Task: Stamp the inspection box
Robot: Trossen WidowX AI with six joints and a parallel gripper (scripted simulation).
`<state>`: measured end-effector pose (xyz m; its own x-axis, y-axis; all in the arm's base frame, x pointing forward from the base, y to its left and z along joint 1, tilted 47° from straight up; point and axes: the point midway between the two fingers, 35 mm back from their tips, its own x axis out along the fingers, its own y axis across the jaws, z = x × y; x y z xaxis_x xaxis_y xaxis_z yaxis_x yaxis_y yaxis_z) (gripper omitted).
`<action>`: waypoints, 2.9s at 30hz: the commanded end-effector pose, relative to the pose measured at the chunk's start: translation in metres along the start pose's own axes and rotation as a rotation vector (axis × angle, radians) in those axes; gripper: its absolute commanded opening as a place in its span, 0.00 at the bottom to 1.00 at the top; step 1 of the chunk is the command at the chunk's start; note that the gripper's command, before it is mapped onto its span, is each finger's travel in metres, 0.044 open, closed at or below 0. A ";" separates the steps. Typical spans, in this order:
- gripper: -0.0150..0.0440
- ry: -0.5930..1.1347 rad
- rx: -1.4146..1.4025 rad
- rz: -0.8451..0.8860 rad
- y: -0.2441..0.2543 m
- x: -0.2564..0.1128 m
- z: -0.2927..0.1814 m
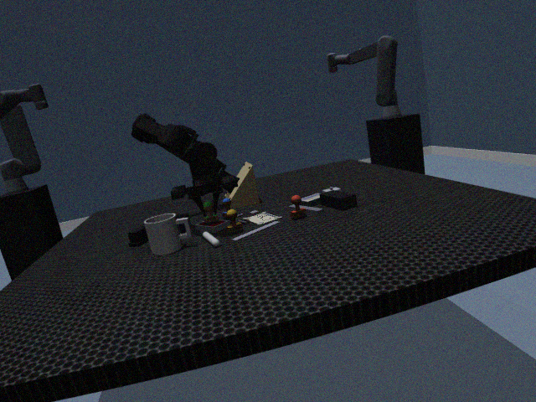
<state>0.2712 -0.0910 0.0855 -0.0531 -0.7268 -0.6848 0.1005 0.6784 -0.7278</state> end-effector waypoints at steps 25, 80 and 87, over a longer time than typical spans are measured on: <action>0.25 0.000 0.000 -0.004 -0.001 0.003 0.000; 0.25 0.000 0.000 -0.004 -0.001 -0.002 0.000; 0.25 0.001 0.000 -0.004 -0.001 -0.006 0.000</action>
<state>0.2716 -0.0886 0.0891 -0.0533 -0.7281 -0.6834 0.0958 0.6775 -0.7292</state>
